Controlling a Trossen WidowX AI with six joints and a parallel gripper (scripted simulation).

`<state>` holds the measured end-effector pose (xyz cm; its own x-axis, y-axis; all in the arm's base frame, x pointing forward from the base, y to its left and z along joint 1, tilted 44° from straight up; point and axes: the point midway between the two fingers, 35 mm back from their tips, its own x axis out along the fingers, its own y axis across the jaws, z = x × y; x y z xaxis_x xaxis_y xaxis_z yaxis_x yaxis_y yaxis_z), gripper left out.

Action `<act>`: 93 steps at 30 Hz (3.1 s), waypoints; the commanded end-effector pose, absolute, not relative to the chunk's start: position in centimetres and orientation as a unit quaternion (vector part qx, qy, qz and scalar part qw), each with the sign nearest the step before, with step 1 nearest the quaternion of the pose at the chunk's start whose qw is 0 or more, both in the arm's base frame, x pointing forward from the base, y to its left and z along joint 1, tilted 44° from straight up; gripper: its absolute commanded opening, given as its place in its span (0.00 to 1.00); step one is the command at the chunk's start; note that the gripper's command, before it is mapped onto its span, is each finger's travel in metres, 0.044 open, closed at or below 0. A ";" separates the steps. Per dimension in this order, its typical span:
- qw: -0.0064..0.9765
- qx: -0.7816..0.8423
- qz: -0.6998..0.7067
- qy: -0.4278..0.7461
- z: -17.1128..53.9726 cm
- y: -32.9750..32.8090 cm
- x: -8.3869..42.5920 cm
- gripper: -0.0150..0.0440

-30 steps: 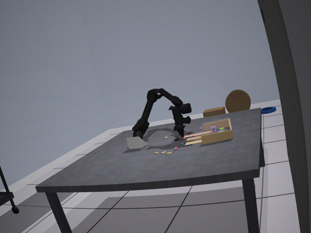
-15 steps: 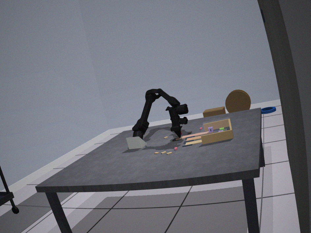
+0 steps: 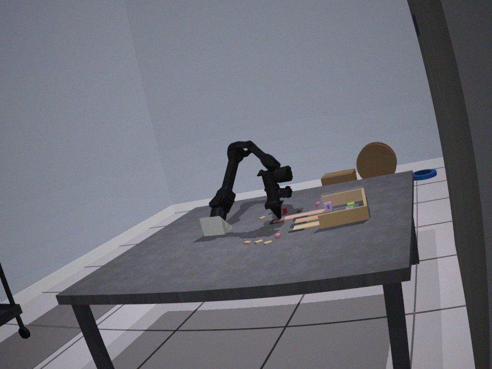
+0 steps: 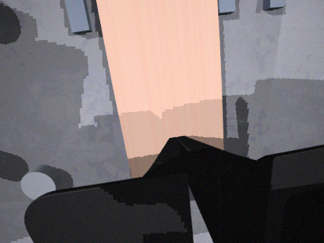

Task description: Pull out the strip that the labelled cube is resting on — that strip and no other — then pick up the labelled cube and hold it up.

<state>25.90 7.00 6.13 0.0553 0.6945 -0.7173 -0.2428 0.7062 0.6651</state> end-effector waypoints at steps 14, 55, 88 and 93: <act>0.691 0.187 0.336 0.611 5.1 7.0 22.7 0.25; 0.691 0.187 0.336 0.612 4.2 6.2 18.1 0.25; 0.702 0.189 0.335 0.600 4.8 5.8 19.1 0.25; 0.691 0.187 0.335 0.612 7.5 3.1 19.1 0.25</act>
